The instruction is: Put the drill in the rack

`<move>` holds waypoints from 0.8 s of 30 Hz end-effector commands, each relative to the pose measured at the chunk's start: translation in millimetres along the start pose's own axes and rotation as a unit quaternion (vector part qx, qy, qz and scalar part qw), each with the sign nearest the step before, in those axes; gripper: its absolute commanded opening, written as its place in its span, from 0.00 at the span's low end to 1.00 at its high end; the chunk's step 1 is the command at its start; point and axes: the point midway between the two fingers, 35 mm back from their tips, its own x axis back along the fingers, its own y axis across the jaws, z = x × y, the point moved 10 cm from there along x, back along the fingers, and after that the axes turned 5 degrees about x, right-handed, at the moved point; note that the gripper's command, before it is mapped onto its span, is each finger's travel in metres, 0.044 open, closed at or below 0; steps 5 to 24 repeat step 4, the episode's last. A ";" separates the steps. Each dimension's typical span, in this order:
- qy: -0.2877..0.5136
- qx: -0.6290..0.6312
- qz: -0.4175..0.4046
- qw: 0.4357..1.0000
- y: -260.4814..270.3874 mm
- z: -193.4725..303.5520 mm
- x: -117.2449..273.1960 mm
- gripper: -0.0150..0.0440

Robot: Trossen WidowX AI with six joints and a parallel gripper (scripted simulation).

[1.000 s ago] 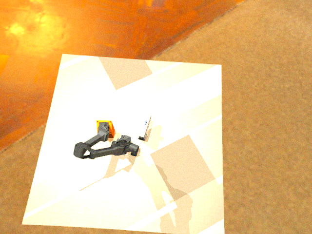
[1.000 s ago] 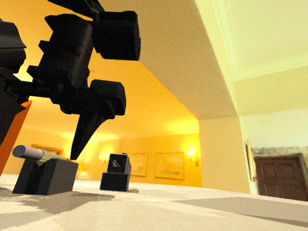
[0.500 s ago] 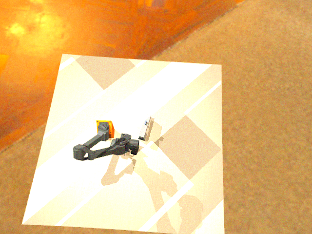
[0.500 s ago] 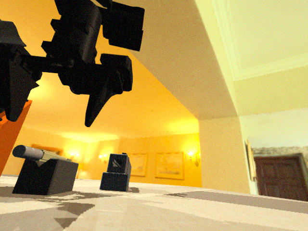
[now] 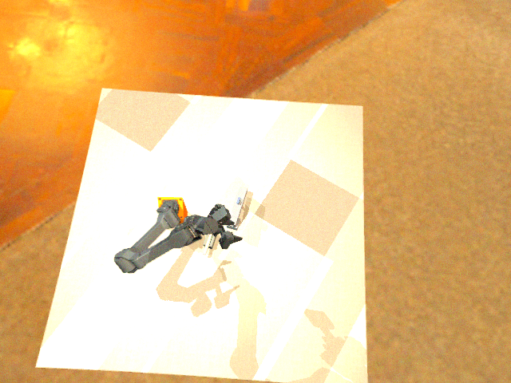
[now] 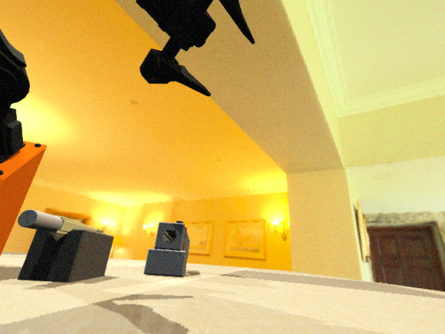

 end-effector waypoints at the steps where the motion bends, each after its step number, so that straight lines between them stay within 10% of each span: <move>1: -0.129 -0.141 0.064 0.979 -26.7 -21.4 43.9 1.00; 24: -0.221 -0.239 0.079 0.942 -41.9 -28.3 76.1 1.00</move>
